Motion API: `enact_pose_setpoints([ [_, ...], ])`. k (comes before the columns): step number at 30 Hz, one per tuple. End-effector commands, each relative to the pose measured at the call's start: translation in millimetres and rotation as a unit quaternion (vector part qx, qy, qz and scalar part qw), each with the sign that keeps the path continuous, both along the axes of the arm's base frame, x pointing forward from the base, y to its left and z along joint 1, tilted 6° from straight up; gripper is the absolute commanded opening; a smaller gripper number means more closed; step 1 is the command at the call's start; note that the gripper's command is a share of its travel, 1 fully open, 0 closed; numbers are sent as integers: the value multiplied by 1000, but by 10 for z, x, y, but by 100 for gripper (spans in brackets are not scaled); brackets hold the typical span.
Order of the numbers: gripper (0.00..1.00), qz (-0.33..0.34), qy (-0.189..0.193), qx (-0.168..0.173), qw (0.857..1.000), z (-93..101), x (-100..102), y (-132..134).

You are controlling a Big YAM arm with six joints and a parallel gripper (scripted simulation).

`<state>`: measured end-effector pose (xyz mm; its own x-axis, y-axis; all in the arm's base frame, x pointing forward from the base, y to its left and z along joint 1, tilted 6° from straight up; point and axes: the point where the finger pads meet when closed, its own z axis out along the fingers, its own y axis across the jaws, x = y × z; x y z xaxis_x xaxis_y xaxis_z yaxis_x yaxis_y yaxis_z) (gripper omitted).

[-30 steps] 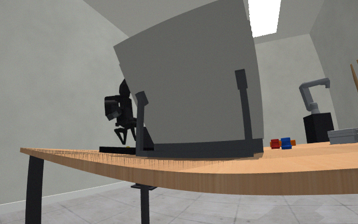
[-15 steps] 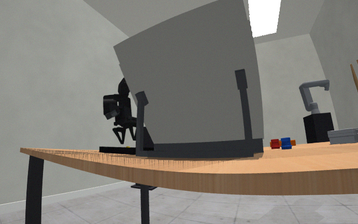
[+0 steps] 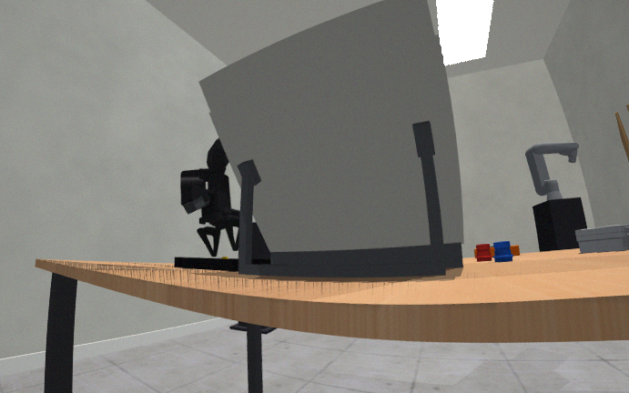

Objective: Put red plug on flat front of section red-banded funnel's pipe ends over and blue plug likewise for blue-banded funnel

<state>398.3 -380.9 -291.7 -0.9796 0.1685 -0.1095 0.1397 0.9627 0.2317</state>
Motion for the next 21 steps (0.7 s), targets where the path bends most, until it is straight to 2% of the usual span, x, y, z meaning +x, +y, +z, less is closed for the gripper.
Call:
enact_pose_setpoints([
  [1, 80, 1, -4, -4, 1000, -122, 88, -13],
  [21, 80, 0, -6, -6, 1000, -227, 110, 11],
])
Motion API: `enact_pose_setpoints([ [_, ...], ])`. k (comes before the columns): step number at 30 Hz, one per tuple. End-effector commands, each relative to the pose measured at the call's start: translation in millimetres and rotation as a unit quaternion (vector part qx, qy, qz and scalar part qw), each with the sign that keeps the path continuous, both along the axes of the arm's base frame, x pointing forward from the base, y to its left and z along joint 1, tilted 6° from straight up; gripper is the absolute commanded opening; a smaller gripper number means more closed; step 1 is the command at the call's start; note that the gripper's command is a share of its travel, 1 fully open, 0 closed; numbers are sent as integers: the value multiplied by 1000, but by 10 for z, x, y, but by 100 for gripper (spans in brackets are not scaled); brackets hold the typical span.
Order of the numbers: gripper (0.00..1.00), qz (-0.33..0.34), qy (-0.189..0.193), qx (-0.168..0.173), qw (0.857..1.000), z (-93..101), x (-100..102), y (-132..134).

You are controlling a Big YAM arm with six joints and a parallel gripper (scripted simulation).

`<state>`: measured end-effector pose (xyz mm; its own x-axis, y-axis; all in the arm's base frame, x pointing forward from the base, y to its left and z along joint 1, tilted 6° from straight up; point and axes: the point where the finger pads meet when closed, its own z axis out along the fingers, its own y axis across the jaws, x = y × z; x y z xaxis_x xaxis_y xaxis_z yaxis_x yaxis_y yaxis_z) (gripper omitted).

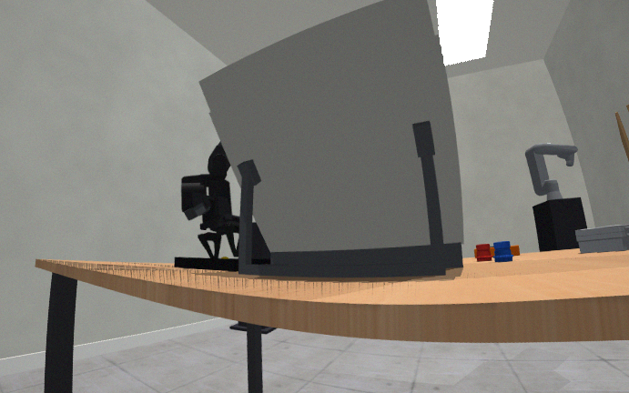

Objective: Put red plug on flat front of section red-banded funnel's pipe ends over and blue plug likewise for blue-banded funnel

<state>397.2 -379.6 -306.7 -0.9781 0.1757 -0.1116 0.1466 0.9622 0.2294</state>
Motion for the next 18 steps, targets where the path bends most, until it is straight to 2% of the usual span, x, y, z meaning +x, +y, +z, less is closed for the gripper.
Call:
enact_pose_setpoints([
  [1, 80, 4, -5, -5, 1000, -79, 123, 0],
  [15, 80, 1, -6, -5, 1000, -109, 147, 27],
  [16, 0, -1, -6, -6, 1000, 23, 71, -24],
  [18, 0, -1, -6, -6, 1000, 23, 71, -24],
])
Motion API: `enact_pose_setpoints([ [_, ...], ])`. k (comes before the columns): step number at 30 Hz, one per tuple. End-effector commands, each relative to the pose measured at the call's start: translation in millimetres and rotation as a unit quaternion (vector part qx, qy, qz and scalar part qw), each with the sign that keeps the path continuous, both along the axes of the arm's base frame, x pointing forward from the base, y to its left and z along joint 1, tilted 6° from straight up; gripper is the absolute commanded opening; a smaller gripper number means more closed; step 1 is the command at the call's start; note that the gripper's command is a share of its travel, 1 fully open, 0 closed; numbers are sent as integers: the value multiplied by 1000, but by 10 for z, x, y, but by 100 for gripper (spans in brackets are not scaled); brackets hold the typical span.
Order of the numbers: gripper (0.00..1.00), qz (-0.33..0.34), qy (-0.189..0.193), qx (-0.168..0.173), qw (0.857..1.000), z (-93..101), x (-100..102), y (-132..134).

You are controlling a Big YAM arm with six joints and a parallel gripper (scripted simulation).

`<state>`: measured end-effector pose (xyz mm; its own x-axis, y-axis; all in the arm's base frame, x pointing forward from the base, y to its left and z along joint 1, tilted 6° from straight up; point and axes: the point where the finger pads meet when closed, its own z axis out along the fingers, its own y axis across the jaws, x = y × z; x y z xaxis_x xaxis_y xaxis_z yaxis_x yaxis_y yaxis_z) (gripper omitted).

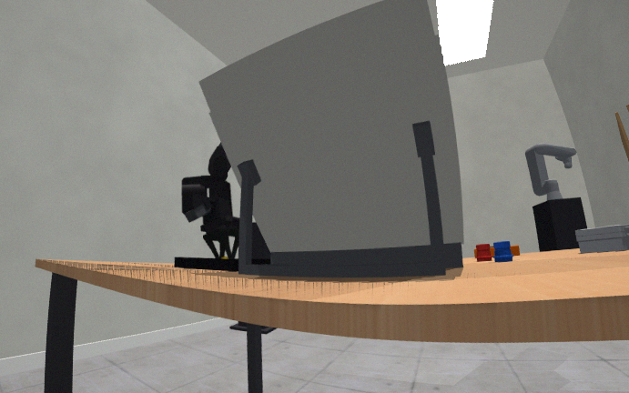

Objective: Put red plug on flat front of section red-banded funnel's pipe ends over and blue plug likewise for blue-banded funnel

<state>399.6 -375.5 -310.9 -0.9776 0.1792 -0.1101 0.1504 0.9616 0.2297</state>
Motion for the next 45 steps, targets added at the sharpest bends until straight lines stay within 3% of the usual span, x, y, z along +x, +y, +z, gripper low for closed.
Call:
enact_pose_setpoints([
  [1, 0, 1, -6, -6, 1000, 65, 47, -65],
  [31, 0, 0, -6, -6, 1000, 61, 51, -61],
  [45, 0, 10, -3, -2, 1000, 1304, -83, -74],
])
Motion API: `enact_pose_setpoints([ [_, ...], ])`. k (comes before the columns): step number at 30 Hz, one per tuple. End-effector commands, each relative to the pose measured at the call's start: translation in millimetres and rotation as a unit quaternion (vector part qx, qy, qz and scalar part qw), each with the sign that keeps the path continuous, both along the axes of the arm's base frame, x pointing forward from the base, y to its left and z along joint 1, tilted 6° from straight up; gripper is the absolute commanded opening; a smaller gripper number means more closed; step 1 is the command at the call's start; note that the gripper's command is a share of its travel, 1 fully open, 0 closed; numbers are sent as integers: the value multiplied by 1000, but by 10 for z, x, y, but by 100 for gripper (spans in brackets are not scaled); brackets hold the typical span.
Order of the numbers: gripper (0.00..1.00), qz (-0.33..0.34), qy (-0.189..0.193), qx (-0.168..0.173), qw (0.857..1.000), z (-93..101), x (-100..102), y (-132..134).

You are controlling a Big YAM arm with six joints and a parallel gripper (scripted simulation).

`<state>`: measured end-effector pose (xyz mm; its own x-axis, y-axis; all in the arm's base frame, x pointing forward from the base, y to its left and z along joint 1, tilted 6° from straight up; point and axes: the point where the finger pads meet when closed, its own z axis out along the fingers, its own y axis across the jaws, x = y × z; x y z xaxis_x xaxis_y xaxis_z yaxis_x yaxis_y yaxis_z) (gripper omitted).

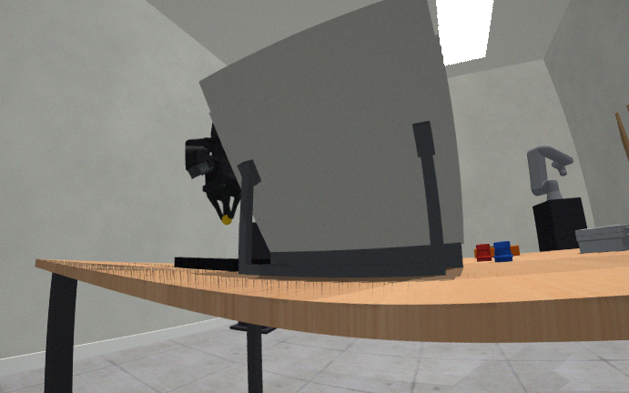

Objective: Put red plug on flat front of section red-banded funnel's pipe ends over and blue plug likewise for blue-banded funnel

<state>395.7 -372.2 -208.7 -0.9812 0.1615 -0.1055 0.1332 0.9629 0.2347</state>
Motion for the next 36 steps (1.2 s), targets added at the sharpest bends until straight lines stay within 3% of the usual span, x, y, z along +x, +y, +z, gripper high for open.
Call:
enact_pose_setpoints([
  [1, 0, 1, -5, -4, 1000, 371, -53, -107],
  [36, 0, 2, -17, -18, 1000, 372, -39, -115],
])
